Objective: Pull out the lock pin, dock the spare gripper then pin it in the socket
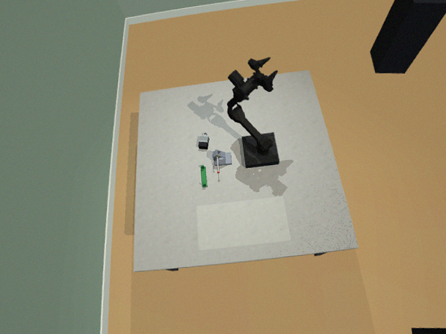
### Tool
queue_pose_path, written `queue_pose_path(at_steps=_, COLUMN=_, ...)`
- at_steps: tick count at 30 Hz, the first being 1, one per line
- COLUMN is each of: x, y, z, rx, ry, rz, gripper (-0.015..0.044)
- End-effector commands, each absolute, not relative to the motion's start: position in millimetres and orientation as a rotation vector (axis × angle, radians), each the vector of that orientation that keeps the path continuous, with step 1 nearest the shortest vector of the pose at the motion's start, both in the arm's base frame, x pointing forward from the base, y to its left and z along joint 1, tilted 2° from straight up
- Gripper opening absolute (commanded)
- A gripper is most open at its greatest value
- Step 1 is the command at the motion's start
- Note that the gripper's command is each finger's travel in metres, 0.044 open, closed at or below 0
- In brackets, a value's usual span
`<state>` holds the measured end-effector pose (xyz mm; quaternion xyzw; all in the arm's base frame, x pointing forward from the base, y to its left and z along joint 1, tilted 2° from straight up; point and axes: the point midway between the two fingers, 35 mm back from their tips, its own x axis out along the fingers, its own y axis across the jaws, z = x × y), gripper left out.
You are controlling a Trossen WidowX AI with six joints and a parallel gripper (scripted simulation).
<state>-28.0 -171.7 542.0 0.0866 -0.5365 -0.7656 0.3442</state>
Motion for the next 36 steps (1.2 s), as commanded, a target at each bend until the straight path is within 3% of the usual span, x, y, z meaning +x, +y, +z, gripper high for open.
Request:
queue_pose_path(at_steps=1, x=-28.9, y=-171.0, z=542.3, rx=0.219, ry=-1.393, rz=-1.992, gripper=0.0374)
queue_pose_path(at_steps=4, x=-42.7, y=-159.7, z=547.6, rx=0.136, ry=-1.377, rz=-2.05, gripper=0.03)
queue_pose_path(at_steps=11, x=-83.9, y=-117.1, z=558.6, rx=-0.073, ry=-1.376, rz=-2.23, gripper=0.03)
queue_pose_path(at_steps=22, x=-148.5, y=54.6, z=551.7, rx=-0.543, ry=-1.392, rz=-2.869, gripper=0.03)
queue_pose_path(at_steps=29, x=-128.8, y=167.8, z=518.2, rx=-0.667, ry=-1.37, rz=-3.355, gripper=0.03)
queue_pose_path(at_steps=36, x=-66.5, y=256.9, z=466.2, rx=-0.503, ry=-1.376, rz=-3.858, gripper=0.03)
